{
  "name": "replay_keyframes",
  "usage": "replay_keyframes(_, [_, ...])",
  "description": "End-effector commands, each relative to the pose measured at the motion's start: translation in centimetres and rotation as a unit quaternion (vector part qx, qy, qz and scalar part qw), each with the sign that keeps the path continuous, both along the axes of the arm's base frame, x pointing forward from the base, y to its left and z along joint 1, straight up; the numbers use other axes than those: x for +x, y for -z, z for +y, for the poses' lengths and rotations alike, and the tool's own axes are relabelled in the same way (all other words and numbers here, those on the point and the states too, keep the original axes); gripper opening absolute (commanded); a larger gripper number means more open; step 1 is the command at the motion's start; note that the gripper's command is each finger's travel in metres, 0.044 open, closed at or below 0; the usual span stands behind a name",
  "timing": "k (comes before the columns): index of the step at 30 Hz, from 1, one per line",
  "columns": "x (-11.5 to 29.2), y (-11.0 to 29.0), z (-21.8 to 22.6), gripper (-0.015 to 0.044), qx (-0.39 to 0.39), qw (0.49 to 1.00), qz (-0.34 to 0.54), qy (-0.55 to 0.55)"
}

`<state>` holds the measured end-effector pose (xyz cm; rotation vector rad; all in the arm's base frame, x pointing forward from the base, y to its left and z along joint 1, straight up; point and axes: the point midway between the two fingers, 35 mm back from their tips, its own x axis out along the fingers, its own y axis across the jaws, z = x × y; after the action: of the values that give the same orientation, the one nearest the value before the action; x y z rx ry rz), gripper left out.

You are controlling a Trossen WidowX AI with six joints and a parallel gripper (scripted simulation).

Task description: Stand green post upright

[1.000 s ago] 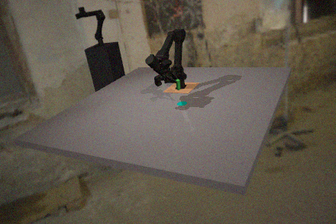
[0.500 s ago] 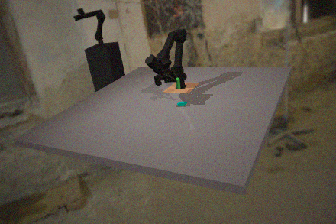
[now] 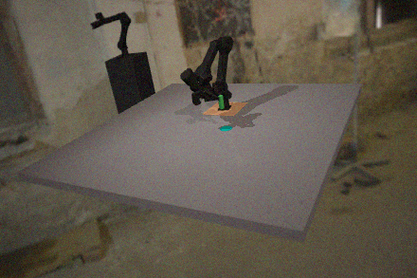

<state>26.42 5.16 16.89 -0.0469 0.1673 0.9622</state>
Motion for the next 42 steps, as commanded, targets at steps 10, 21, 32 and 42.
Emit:
replay_keyframes(10, [-1.3,0.0,-0.2,0.0022,0.013,0.999,-0.030,-0.011])
replay_keyframes(21, [-1.8,0.0,-0.2,0.0022,0.017,0.999,-0.043,-0.016])
replay_keyframes(32, [-1.8,0.0,-0.2,0.0022,0.017,0.999,-0.043,-0.016])
replay_keyframes(42, [-1.2,2.2,-0.5,0.0022,0.017,0.999,-0.043,-0.016])
